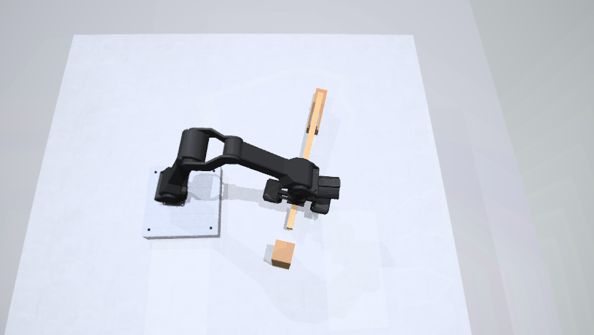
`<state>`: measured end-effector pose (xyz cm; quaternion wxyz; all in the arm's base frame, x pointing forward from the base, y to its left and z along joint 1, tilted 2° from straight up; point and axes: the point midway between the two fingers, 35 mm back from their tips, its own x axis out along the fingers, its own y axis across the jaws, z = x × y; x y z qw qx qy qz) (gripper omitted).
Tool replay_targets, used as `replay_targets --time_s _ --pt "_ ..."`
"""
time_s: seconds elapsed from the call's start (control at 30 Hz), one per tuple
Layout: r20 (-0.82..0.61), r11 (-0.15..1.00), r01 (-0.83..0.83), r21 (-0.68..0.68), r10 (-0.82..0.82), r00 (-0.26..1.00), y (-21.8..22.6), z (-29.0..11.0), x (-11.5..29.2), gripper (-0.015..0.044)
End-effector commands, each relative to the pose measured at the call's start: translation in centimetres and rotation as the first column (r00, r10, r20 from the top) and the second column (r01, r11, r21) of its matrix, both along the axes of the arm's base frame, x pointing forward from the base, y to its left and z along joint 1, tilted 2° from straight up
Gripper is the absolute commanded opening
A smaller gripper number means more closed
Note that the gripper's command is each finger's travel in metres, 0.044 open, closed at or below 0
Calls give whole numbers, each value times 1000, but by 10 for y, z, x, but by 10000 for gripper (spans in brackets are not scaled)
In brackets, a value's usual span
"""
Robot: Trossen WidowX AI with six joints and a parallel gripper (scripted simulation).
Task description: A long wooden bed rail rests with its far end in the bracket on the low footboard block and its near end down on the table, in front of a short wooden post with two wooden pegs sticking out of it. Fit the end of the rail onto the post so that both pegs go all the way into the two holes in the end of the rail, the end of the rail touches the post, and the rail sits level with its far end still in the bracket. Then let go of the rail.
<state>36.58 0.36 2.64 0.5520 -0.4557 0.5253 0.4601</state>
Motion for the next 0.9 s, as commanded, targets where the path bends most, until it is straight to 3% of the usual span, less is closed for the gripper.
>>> replay_targets --time_s 0.0,0.17,0.67,0.87 --pt "-7 1000 -3 -6 3 1000 0 -10 -2 440" --pt "-7 1000 -3 -6 3 1000 0 -15 -2 440" --pt "-7 1000 -3 -6 3 1000 0 -15 -2 46" --pt "-7 1000 -3 -6 3 1000 0 -15 -2 6"
